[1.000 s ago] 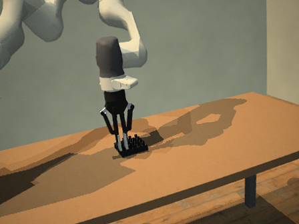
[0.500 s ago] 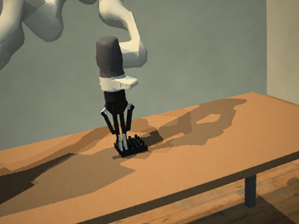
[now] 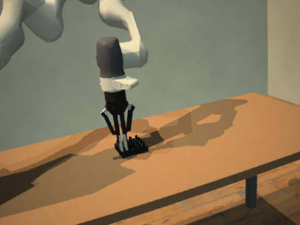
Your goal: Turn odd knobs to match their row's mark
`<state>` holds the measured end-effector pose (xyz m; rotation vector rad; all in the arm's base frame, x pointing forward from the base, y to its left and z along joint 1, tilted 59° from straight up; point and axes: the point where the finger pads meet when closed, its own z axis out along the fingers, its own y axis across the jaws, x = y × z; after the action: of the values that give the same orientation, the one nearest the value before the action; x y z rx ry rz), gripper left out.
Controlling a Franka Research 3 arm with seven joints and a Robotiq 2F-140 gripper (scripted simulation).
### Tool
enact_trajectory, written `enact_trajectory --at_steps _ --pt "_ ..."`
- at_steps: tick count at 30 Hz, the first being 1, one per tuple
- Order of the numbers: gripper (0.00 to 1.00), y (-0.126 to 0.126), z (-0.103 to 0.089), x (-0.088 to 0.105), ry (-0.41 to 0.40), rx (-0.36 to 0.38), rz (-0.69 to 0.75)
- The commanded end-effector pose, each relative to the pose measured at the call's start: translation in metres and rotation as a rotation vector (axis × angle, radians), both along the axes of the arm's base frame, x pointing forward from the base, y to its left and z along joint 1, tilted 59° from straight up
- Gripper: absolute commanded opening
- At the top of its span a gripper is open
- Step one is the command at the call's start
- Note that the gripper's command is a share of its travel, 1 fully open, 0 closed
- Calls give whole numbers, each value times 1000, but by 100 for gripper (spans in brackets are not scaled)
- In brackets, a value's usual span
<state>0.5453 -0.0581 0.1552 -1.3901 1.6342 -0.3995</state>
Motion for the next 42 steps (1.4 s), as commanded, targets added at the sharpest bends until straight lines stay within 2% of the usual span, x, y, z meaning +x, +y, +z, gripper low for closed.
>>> enact_trajectory --at_steps 1,24,42 --pt "5 -1 0 1 -2 -5 -2" --pt "5 -1 0 1 -11 -29 14" --pt "5 -1 0 1 -61 -160 100"
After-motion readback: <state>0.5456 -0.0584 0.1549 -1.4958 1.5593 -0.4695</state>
